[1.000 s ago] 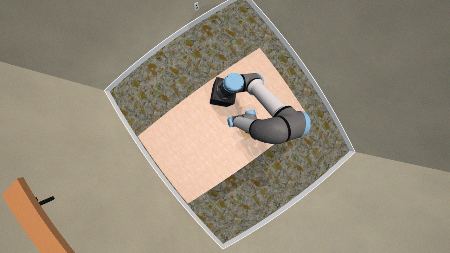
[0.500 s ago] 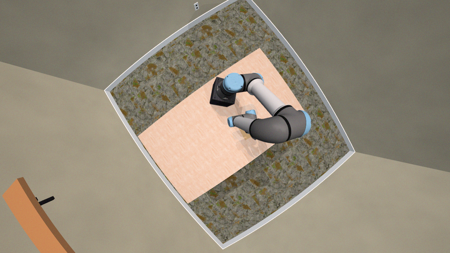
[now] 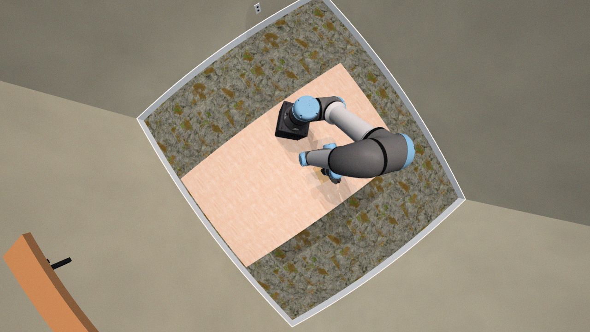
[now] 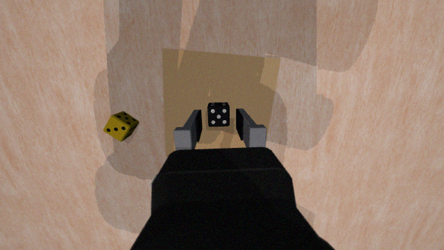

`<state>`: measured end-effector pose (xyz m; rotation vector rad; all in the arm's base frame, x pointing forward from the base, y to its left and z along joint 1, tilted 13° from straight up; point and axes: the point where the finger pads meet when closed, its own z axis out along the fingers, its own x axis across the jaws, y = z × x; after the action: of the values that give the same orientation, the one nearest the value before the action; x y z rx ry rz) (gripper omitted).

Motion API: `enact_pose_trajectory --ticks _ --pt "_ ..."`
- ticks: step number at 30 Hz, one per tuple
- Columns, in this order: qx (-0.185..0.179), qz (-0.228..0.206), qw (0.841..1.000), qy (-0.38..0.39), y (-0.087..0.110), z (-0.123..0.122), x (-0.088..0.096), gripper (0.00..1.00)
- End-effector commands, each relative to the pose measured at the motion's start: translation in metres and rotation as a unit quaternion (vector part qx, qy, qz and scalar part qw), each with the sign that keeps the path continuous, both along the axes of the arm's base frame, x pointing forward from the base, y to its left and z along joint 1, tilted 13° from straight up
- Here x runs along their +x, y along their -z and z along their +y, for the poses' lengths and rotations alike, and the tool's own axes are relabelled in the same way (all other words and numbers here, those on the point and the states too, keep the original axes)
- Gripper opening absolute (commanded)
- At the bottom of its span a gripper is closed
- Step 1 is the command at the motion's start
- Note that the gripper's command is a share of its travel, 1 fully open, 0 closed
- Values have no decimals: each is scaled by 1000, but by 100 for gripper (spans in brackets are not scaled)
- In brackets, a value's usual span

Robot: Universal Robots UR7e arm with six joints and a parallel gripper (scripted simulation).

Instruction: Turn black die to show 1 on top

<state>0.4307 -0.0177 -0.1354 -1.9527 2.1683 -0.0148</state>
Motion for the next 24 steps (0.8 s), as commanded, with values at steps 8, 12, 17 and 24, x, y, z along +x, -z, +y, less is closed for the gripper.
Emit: enact_pose_trajectory --ticks 8,12,17,24 --pt "0 0 1000 0 -32 -5 -5 79" --pt "0 0 1000 0 -43 -6 -7 79" --pt "0 0 1000 0 -52 -8 -9 79" --pt "0 0 1000 0 -56 -8 -9 79"
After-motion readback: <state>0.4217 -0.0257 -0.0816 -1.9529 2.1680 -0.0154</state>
